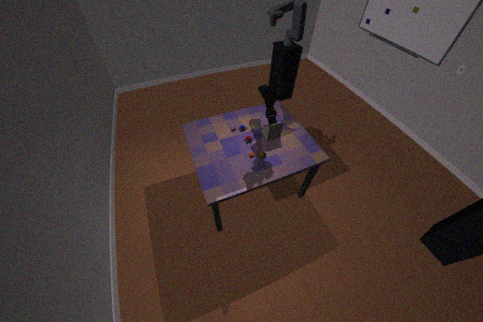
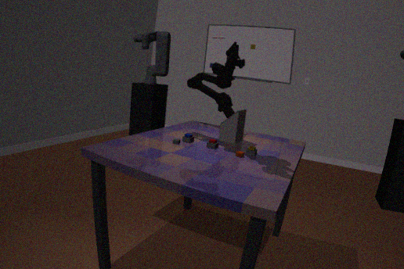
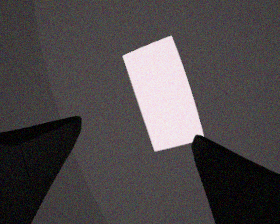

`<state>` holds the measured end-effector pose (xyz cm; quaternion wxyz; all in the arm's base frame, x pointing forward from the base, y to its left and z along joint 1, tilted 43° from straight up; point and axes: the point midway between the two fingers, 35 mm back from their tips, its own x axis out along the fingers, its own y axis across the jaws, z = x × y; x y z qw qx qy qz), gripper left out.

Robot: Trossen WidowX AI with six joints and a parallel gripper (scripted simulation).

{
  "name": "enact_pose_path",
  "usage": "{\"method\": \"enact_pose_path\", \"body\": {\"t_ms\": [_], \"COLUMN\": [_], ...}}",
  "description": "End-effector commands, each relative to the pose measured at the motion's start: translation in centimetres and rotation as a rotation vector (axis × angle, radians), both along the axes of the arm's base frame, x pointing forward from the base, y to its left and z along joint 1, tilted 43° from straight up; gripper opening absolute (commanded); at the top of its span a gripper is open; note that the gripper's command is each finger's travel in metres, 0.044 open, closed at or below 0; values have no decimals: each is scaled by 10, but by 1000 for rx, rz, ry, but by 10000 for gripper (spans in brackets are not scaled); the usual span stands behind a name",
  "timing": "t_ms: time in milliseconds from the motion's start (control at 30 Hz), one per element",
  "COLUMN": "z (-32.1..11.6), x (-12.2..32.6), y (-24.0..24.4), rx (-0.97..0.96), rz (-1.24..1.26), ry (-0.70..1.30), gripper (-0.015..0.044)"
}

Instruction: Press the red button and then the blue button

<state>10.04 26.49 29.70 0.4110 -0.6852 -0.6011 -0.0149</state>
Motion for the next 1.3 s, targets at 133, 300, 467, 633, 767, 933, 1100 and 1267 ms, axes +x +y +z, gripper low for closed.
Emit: {"method": "enact_pose_path", "body": {"t_ms": [133, 300, 467, 633, 767, 933, 1100, 1267], "z": [-42, -106, -150, -190, -218, -248, -270, -284], "x": [53, 115, 147, 170, 182, 188, 186, 176], "y": [19, 16, -2, -29, -56, -95, -137, -179], "rx": [-117, -158, -102, 10, 138, 345, 597, 883], "rz": [-65, -217, -364, -546, -716, -956, -1220, -1496], "ry": [355, 852, 1189, 1476, 1671, 1859, 1968, 1982], "gripper": [400, 400, 400, 400, 400, 400, 400, 400]}}
